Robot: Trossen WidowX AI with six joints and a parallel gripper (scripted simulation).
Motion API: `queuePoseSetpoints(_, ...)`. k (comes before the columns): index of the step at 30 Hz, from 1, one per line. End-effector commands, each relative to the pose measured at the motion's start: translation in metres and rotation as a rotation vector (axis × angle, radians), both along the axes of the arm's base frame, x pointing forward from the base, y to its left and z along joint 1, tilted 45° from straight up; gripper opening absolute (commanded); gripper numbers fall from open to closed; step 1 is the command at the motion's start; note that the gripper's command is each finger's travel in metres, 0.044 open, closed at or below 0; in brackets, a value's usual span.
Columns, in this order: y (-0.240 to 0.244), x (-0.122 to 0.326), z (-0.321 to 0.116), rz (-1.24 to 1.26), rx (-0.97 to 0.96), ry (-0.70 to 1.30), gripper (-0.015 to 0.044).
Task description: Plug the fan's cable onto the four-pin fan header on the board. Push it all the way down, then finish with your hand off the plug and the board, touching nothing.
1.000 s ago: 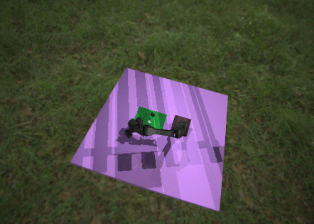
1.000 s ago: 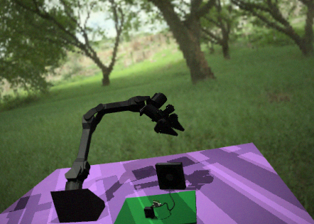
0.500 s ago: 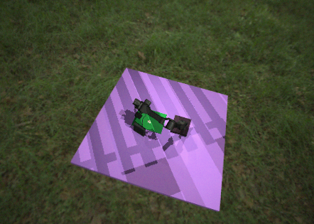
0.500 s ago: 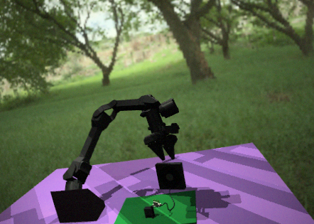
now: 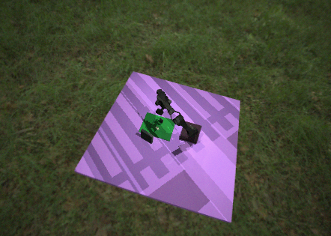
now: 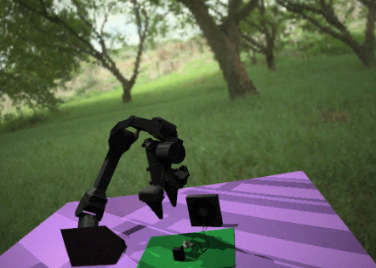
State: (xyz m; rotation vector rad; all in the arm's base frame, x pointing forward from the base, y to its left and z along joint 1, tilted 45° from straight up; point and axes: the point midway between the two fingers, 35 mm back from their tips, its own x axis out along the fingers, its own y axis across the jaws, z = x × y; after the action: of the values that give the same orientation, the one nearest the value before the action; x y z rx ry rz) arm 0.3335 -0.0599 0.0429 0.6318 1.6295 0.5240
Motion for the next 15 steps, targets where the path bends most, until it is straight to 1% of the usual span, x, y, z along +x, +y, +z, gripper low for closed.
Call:
queuePoseSetpoints(1, 0.002, -0.003, -0.001, 0.017, 0.035, -0.005, 0.0440)
queuePoseSetpoints(5, 0.011, -0.003, -0.011, 0.016, 0.034, -0.005, 0.0440)
queuePoseSetpoints(12, 0.066, -0.012, -0.067, 0.017, 0.038, -0.007, 0.0440)
queuePoseSetpoints(15, 0.072, -0.014, -0.072, 0.017, 0.039, -0.006, 0.0440)
